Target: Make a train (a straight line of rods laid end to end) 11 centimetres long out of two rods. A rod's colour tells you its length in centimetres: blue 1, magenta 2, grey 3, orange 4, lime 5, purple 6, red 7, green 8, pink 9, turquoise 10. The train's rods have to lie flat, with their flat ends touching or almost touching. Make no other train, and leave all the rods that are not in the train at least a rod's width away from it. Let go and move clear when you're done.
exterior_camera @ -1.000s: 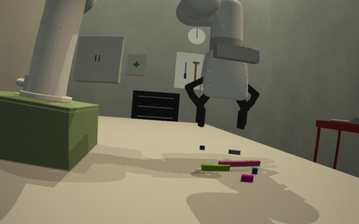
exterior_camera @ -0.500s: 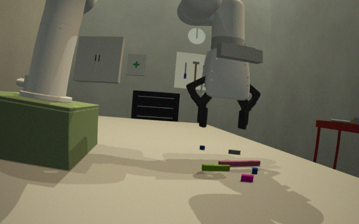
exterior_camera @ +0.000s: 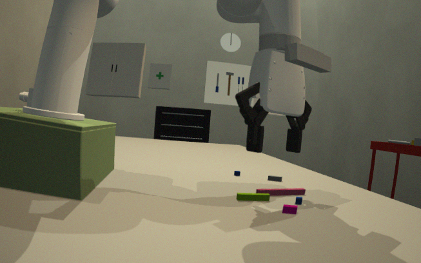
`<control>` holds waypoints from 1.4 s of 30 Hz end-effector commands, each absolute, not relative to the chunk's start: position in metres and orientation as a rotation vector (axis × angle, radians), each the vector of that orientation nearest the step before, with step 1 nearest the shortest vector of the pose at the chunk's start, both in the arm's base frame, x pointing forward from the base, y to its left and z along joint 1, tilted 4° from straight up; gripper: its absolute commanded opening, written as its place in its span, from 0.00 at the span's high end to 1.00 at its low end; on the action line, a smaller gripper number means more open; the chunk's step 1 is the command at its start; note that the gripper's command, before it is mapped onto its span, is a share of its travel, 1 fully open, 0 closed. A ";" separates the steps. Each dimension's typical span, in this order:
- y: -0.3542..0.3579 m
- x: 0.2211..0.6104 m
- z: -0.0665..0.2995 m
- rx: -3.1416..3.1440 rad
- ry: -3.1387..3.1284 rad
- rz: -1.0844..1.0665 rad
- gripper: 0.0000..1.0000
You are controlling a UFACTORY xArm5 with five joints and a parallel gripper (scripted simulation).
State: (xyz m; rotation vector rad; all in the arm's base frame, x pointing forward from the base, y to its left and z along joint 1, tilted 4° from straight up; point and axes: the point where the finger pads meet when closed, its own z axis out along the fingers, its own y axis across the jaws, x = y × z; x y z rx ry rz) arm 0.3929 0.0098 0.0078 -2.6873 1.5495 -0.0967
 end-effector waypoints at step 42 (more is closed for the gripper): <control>-0.097 0.397 0.015 -3.095 0.554 -0.111 0.76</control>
